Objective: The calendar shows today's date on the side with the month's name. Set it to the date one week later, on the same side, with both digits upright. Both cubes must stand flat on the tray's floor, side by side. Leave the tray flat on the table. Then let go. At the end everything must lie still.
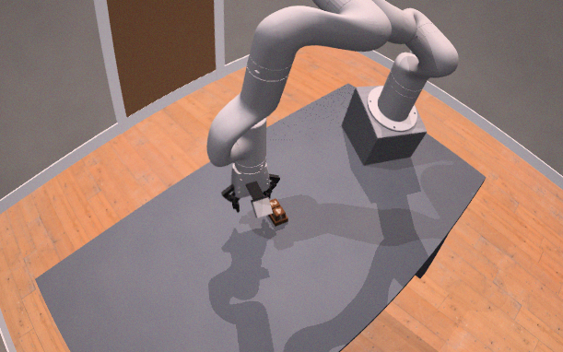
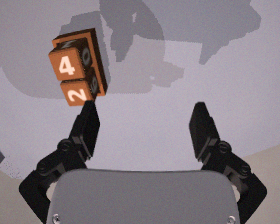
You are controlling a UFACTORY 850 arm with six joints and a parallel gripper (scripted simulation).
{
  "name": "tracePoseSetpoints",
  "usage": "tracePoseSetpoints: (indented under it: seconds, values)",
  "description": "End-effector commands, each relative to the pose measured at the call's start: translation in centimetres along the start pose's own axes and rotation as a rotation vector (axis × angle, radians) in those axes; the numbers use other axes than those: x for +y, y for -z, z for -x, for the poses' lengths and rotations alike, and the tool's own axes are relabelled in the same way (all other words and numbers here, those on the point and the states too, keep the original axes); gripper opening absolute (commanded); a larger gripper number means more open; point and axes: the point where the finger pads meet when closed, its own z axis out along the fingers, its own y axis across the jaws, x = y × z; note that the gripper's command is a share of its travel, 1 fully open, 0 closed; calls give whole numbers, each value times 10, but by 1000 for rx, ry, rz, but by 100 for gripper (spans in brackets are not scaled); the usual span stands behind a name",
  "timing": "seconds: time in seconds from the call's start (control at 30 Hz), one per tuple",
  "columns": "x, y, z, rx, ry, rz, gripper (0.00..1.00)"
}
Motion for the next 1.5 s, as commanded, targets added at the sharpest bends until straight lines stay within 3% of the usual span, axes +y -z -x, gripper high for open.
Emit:
tracePoseSetpoints:
  seconds: [0.0,0.1,0.37,0.57,1.47]
  values:
    - [3,1,3,-1,-68,-3,100]
    - [13,0,21,-1,-68,-3,100]
    - [17,0,27,-1,-173,-3,100]
    - [28,0,47,-1,-173,-3,100]
    - [29,-14,47,-1,-173,-3,100]
